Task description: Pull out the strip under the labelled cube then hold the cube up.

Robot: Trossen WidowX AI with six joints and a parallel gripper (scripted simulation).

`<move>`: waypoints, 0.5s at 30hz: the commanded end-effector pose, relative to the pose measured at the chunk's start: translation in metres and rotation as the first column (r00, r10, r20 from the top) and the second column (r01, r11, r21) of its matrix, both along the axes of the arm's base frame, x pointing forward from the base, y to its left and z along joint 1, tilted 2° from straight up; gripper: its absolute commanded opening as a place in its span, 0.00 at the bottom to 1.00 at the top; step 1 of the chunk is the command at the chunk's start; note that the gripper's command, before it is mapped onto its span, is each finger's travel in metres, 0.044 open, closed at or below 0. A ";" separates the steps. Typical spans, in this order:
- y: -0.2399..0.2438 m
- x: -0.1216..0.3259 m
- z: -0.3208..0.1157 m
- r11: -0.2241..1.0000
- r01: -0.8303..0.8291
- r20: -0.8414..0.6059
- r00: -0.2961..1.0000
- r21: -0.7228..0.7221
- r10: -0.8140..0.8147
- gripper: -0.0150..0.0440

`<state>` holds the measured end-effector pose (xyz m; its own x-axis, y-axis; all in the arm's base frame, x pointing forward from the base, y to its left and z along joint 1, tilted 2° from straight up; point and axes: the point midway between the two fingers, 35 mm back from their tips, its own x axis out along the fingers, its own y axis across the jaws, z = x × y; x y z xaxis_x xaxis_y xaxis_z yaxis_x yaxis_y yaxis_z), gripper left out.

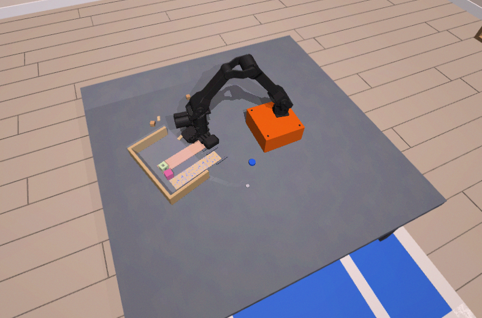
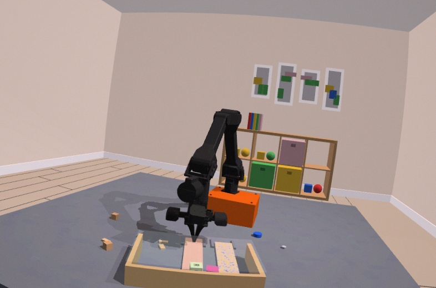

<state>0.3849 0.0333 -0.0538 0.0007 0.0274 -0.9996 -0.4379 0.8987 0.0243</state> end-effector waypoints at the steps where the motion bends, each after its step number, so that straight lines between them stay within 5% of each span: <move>1: 0.000 0.000 -0.001 1.000 -0.003 0.002 1.000 -0.003 0.003 0.25; 15: 0.000 0.000 -0.002 1.000 -0.003 0.002 1.000 -0.003 0.003 0.25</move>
<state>0.3847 0.0333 -0.0546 0.0001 0.0273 -0.9996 -0.4379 0.8987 0.0245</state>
